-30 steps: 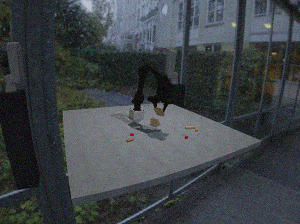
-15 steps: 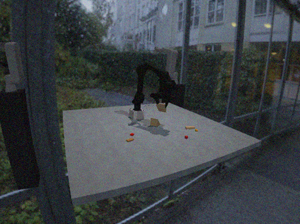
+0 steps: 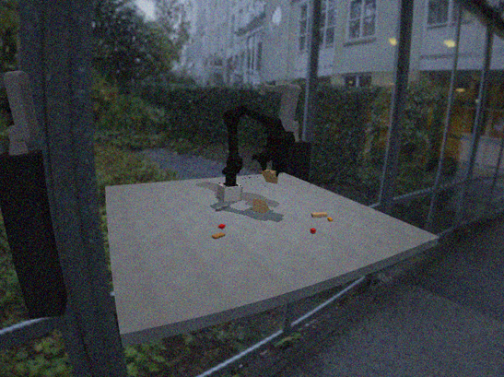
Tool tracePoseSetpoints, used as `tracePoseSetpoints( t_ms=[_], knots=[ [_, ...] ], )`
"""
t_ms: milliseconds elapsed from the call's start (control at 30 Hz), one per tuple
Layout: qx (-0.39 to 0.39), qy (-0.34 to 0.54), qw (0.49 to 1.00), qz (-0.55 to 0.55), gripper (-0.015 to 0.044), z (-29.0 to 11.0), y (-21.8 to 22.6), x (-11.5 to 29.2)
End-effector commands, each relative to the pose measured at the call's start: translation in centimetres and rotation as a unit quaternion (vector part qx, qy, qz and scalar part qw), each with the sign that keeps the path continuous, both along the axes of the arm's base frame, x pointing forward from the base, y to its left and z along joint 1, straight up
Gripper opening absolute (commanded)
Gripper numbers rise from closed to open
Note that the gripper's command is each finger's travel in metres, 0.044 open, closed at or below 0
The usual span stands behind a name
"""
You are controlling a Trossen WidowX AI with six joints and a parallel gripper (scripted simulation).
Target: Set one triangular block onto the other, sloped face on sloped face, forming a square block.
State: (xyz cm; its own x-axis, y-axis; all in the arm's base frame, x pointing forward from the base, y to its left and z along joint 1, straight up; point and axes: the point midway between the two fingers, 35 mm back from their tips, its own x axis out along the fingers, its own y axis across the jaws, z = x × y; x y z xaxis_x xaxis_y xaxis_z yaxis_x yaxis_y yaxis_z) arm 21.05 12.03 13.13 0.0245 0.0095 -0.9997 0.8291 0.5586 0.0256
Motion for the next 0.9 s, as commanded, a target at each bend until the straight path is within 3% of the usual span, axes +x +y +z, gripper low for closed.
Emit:
tracePoseSetpoints(
  t_ms=[0,667,867],
  knots=[
    [0.001,0.004,1.0,-0.002,0.0,-0.1,0.4,-1.4],
    [0.0,0.003,1.0,-0.002,0.0,-7.2,-2.0,0.5],
    [0.0,0.003,1.0,-0.002,0.0,-7.7,-2.3,0.5]
  ],
)
